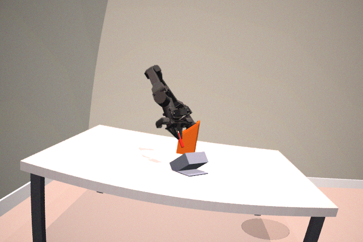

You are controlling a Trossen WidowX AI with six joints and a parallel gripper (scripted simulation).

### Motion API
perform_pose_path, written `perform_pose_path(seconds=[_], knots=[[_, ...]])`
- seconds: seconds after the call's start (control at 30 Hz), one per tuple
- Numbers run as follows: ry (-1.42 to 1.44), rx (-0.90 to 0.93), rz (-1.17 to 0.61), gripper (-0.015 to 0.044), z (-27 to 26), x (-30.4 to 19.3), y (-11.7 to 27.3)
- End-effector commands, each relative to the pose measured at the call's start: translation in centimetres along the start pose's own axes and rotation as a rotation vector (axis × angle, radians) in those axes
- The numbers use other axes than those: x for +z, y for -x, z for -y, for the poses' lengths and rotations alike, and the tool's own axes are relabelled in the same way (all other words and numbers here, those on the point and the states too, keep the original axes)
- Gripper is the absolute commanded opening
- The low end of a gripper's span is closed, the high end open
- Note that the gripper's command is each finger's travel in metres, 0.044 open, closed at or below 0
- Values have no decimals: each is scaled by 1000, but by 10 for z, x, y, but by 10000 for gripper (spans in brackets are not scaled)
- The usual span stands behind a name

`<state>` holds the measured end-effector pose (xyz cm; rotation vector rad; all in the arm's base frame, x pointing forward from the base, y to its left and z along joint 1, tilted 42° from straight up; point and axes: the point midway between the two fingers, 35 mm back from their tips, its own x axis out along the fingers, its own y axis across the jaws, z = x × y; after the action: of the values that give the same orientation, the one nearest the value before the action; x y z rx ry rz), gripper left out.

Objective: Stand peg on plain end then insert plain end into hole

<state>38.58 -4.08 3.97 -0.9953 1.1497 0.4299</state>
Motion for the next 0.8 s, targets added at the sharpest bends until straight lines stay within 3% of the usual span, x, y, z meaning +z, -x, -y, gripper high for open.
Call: perform_pose_path(seconds=[0.0, 0.77], knots=[[7, 1, 7, 0, 1, 2, -7], [5, -2, 17, 0, 2, 2, -30]])
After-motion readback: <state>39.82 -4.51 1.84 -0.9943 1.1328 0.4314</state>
